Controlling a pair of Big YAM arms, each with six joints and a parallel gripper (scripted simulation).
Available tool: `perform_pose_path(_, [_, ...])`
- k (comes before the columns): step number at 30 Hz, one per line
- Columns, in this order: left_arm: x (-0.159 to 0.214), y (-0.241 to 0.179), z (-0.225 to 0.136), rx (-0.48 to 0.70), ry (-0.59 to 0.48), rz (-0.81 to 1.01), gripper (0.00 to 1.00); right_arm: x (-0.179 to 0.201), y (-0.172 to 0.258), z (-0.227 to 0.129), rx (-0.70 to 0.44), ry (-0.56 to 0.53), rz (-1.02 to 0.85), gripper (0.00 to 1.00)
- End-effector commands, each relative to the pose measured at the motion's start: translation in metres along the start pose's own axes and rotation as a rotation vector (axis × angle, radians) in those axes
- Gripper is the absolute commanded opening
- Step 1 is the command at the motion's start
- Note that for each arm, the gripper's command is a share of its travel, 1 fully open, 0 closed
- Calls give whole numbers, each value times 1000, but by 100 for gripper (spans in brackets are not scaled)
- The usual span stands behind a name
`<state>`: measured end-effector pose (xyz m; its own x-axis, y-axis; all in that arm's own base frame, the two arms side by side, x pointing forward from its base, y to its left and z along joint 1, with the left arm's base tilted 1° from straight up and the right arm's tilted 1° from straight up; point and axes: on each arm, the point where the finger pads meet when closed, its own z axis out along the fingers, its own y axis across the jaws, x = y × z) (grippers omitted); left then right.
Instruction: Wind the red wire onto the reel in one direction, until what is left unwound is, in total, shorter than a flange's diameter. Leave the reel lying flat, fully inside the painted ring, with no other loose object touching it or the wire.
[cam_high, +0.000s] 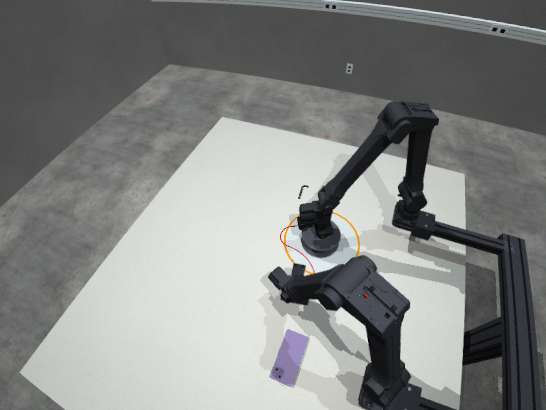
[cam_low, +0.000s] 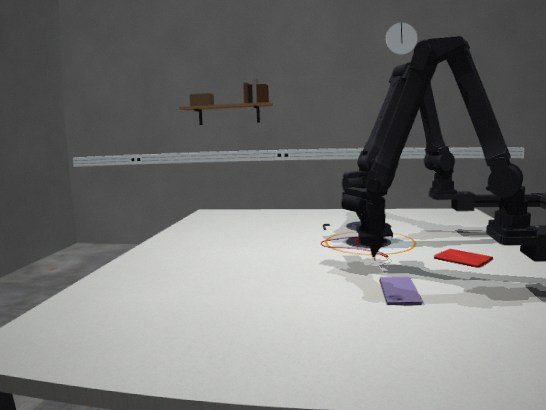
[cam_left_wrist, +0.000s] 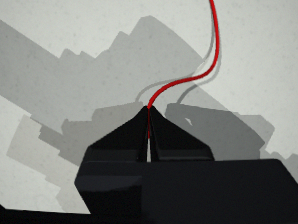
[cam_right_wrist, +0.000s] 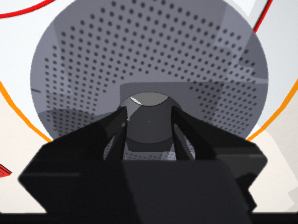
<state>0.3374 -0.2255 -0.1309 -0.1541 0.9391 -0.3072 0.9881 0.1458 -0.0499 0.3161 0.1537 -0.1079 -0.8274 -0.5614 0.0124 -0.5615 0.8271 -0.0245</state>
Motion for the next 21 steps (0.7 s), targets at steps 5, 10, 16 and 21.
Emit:
perform_pose_path(5, [9, 2, 6, -6, -11, -60, 0, -12, -6, 15, -2, -10, 299, 52])
perform_pose_path(10, [7, 2, 5, -8, -21, -75, 0, -12, -6, 15, -6, -15, 570, 52])
perform_pose_path(16, [6, 2, 4, -13, -29, -99, 0, -12, -6, 15, -15, -31, 891, 52])
perform_pose_path(21, [6, 2, 3, -16, -36, -112, 0, -12, -6, 15, -25, -45, 1131, 52])
